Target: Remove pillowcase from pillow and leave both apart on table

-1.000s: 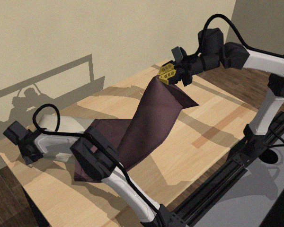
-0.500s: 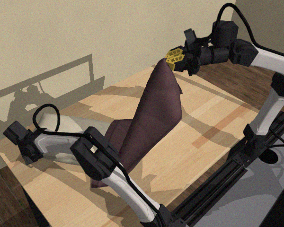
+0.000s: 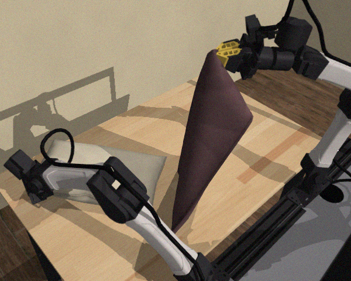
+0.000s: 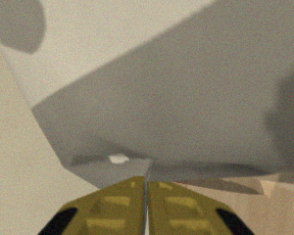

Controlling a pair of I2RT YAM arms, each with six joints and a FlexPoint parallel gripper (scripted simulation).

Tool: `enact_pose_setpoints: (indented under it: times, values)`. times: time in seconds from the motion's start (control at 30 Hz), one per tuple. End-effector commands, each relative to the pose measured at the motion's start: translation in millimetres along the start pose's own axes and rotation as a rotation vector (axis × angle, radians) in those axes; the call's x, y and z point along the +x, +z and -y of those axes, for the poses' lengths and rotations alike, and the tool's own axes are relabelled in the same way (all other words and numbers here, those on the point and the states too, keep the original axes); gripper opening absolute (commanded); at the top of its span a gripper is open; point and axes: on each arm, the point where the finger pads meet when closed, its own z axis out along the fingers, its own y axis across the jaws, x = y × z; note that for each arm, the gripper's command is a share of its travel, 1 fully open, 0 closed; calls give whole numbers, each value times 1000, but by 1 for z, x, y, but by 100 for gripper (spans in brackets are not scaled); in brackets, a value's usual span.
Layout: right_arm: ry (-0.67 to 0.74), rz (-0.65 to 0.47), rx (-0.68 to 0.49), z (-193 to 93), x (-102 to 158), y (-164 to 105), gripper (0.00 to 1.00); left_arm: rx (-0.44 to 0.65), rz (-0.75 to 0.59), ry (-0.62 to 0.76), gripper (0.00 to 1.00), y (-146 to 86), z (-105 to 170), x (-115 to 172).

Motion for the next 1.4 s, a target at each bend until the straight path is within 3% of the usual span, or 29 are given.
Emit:
enact_pose_setpoints:
  times: [0.0, 0.03, 0.07, 0.33, 0.53, 0.73, 0.97, 1.03, 1.37]
  values:
    - [64, 180, 64, 14, -56, -7, 0, 14, -1, 5, 0, 3, 4, 0]
    - [75, 193, 68, 15, -59, -9, 0, 14, -1, 5, 0, 3, 4, 0]
    - [87, 244, 80, 21, -79, -27, 0, 14, -1, 5, 0, 3, 4, 0]
    - [145, 277, 86, 21, -84, -24, 0, 14, -1, 5, 0, 3, 4, 0]
    - [213, 395, 104, 31, -120, -55, 0, 14, -1, 5, 0, 3, 4, 0]
    - [270, 422, 105, 32, -122, -52, 0, 14, -1, 5, 0, 3, 4, 0]
    - [226, 417, 88, 28, -124, -54, 0, 14, -1, 5, 0, 3, 4, 0]
    - [217, 460, 89, 33, -138, -72, 0, 14, -1, 5, 0, 3, 4, 0]
    - [241, 436, 84, 32, -129, -60, 0, 16, 1, 5, 0, 3, 4, -1]
